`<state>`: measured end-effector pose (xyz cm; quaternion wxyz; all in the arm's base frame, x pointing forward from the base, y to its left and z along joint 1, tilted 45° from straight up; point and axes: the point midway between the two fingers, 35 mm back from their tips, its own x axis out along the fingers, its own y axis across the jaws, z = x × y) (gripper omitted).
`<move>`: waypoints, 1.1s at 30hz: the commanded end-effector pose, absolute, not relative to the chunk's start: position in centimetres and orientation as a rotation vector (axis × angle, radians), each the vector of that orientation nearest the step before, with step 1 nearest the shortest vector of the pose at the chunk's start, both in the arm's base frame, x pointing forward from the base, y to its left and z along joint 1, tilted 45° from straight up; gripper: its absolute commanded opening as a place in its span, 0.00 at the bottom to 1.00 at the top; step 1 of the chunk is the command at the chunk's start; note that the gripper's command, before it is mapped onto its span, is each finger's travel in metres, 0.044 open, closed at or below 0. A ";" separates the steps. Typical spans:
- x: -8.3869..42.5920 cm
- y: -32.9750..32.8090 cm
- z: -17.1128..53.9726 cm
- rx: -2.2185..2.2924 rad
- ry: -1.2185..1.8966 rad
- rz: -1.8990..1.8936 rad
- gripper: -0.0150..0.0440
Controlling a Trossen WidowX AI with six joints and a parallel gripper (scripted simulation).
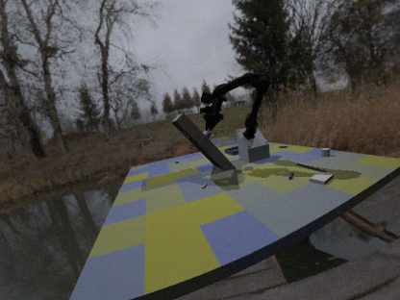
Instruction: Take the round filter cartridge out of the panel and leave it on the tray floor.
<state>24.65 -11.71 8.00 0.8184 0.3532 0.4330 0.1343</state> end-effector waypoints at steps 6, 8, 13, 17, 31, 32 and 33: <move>25.4 -10.8 7.0 0.760 0.927 0.285 0.77; 25.6 -10.6 6.8 0.760 0.927 0.285 0.77; 26.0 -10.1 6.4 0.761 0.925 0.286 0.77; 26.2 -9.9 6.2 0.761 0.924 0.287 0.77; 26.2 -10.2 6.4 0.751 0.924 0.287 0.45; 26.2 -10.2 6.4 0.751 0.924 0.287 0.40; 26.3 -10.3 6.5 0.752 0.924 0.287 0.36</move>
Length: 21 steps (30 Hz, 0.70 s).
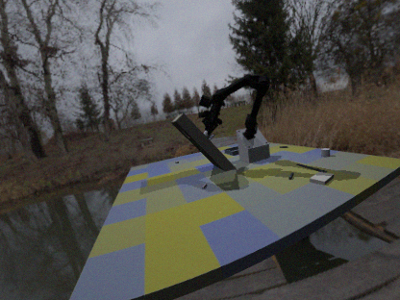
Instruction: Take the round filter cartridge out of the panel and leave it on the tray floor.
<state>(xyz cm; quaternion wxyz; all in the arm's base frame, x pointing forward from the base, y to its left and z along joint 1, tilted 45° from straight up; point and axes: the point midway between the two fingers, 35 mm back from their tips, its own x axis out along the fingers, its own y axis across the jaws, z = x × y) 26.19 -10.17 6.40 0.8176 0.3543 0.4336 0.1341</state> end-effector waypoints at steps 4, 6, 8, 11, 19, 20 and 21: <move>27.0 -11.2 7.3 0.753 0.924 0.286 0.25; 27.3 -11.6 7.7 0.754 0.924 0.286 0.25; 27.3 -11.8 7.9 0.754 0.924 0.285 0.25; 26.7 -12.7 8.6 0.752 0.928 0.281 0.25; 24.2 -15.4 11.3 0.751 0.934 0.277 0.25; 23.9 -15.7 11.6 0.751 0.933 0.278 0.25; 23.5 -16.0 12.0 0.752 0.933 0.279 0.25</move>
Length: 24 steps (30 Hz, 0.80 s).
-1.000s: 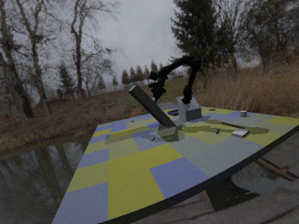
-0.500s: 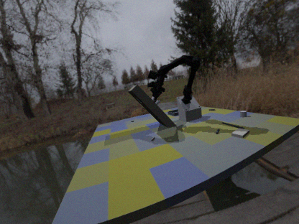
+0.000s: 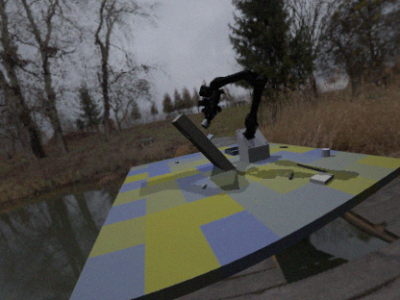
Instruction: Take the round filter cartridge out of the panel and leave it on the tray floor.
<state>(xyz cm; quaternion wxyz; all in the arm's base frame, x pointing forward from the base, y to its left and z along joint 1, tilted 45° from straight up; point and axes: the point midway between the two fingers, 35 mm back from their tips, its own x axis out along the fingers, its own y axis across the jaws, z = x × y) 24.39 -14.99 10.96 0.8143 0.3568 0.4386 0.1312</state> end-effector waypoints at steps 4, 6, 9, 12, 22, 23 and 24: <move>22.3 -16.8 13.4 0.755 0.929 0.283 0.25; 22.4 -17.0 13.1 0.755 0.929 0.283 0.25; 22.4 -18.0 12.1 0.753 0.929 0.282 0.25; 22.5 -19.0 11.0 0.752 0.929 0.282 0.25; 22.3 -22.1 6.9 0.749 0.928 0.281 0.25; 22.2 -22.3 6.5 0.748 0.928 0.281 0.25; 22.2 -22.5 6.3 0.748 0.928 0.281 0.25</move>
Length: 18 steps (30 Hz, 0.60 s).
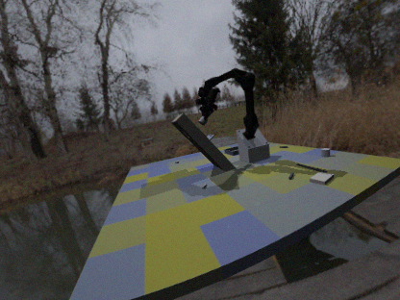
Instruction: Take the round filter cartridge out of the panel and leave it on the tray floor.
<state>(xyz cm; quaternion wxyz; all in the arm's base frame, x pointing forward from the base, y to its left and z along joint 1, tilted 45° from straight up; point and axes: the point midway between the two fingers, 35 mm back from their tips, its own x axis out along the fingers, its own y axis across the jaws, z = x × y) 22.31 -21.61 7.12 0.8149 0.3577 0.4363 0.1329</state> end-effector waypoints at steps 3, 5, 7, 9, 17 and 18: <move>21.6 -22.2 6.1 0.794 0.962 0.237 0.25; 20.6 -22.9 4.8 0.838 1.002 0.170 0.25; 19.5 -23.6 3.4 0.882 1.040 0.099 0.25; 18.4 -24.3 2.2 0.927 1.076 0.026 0.25; 13.6 -26.6 -2.5 1.108 1.186 -0.301 0.25; 13.0 -26.8 -3.1 1.130 1.196 -0.345 0.25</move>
